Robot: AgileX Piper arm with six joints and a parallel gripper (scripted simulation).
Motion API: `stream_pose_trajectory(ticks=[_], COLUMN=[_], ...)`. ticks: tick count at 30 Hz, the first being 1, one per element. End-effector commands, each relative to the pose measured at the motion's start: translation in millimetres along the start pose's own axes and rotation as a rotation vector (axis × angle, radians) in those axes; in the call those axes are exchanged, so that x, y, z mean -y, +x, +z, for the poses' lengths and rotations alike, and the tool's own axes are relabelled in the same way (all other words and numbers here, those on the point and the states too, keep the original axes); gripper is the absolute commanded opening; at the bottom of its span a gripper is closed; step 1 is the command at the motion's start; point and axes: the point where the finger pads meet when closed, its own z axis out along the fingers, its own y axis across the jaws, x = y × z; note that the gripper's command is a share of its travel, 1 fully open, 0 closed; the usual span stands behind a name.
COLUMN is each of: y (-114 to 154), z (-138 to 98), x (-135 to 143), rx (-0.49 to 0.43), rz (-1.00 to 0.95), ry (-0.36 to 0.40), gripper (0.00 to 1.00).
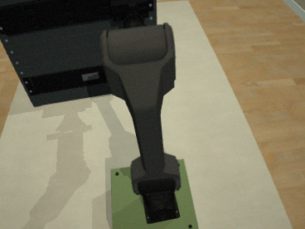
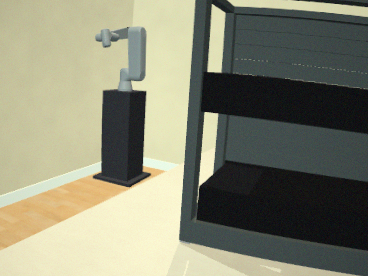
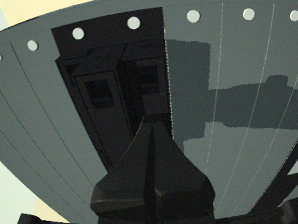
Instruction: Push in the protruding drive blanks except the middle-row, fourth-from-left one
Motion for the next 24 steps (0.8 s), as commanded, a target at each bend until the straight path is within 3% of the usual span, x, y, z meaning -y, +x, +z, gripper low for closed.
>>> stream_pose_trajectory(ticks=[1,24], y=[0,0], z=[2,14], x=[0,0], rx=[0.0,0.0], rz=[-0.001,-0.001], ry=[-0.001,-0.001], gripper=[0.0,0.0])
